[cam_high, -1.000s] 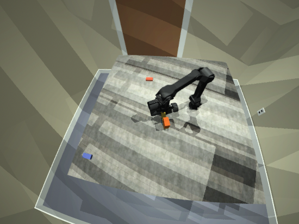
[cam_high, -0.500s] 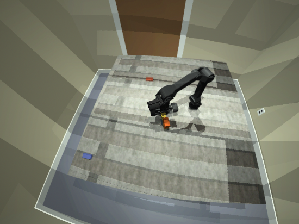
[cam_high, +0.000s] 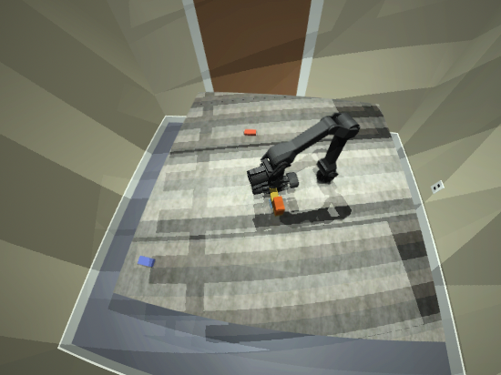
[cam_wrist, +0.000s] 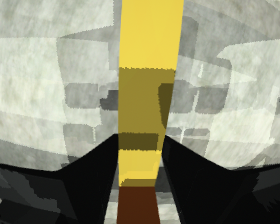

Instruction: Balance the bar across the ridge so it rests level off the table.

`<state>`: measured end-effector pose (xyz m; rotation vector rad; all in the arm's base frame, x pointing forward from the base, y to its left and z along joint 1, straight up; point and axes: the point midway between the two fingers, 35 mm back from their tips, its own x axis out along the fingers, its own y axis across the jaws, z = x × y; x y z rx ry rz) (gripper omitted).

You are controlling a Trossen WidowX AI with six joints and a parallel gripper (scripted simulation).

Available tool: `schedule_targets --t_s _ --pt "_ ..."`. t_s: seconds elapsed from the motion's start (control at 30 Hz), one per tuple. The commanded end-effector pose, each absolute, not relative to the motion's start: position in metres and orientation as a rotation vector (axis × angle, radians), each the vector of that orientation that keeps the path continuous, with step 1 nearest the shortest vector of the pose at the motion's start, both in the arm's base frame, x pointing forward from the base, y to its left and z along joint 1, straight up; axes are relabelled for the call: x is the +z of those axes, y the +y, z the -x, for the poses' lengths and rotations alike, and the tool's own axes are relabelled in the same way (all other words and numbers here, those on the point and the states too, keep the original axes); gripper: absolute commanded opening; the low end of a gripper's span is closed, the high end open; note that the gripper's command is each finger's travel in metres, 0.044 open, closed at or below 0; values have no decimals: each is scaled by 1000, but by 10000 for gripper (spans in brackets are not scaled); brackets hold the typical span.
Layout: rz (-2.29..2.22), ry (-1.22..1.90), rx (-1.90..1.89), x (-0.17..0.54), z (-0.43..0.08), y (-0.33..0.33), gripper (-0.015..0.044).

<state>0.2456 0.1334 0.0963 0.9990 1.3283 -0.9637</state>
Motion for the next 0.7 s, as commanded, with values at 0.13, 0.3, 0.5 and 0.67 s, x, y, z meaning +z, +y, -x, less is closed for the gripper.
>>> schedule_targets --t_s 0.13,0.3,0.5,0.67 --pt "-997 1328 -962 95 -246 133 0" --pt "-997 1328 -962 94 -245 133 0" --pt "-997 1328 -962 94 -245 133 0" --pt "-997 1328 -962 94 -245 133 0"
